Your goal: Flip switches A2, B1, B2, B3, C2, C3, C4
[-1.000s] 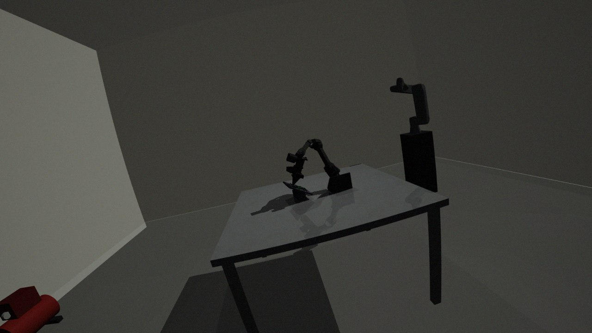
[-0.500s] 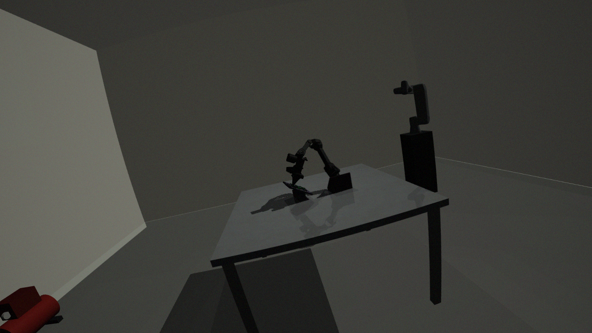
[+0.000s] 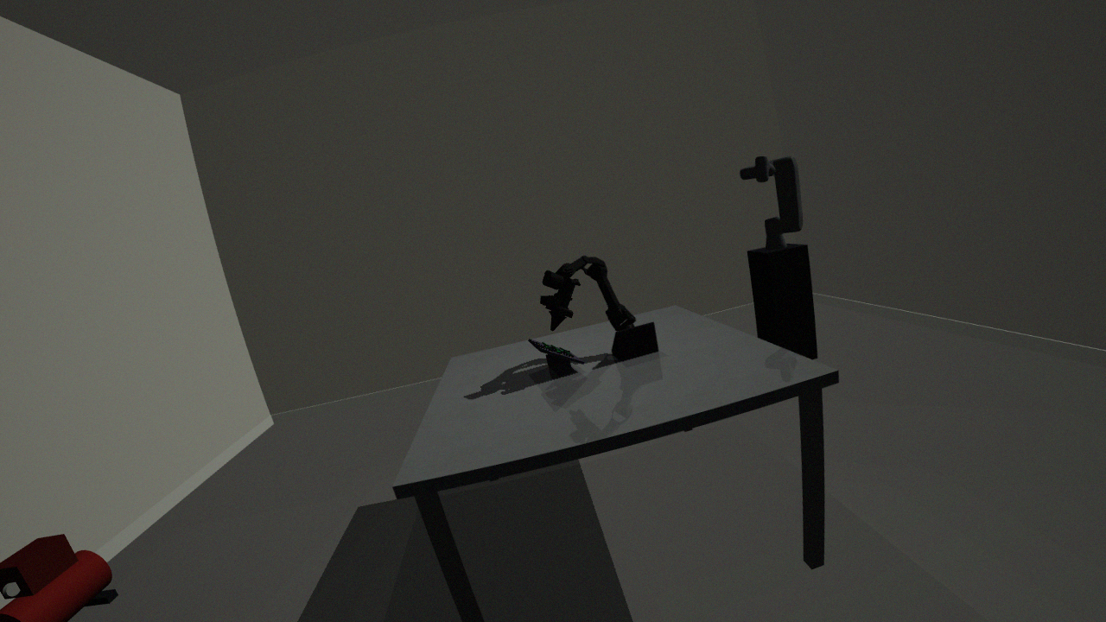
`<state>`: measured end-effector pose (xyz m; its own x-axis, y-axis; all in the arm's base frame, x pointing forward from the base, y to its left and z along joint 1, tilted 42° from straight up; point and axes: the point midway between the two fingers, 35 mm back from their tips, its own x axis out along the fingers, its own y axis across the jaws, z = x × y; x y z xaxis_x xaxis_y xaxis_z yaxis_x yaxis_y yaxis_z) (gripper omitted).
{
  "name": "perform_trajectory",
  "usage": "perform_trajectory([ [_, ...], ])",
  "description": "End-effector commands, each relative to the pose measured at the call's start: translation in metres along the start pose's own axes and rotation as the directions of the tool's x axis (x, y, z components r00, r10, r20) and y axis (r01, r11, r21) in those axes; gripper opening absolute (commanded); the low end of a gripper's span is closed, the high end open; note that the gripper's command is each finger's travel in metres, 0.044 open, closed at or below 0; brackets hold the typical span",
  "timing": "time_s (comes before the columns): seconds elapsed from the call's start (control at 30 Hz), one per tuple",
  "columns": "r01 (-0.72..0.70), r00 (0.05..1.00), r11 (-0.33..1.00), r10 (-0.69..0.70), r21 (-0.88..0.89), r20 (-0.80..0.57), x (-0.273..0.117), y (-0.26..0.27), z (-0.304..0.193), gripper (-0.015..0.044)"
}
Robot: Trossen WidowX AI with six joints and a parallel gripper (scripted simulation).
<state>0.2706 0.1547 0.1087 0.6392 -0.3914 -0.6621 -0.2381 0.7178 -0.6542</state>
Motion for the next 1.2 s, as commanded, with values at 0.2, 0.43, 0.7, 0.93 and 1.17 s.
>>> perform_trajectory([
  [0.2,0.008,1.0,1.0,-0.008,-0.006,-0.013,-0.001,0.027,-0.061,0.0],
  [0.43,0.009,1.0,1.0,-0.009,-0.006,0.013,0.032,0.026,-0.062,0.0],
  [0.7,0.01,1.0,1.0,-0.01,-0.006,0.015,0.043,0.026,-0.063,0.0],
  [0.93,0.01,1.0,1.0,-0.01,-0.005,0.015,0.049,0.026,-0.063,0.0],
  [1.17,0.011,1.0,1.0,-0.011,-0.005,0.016,0.058,0.026,-0.063,0.0],
])
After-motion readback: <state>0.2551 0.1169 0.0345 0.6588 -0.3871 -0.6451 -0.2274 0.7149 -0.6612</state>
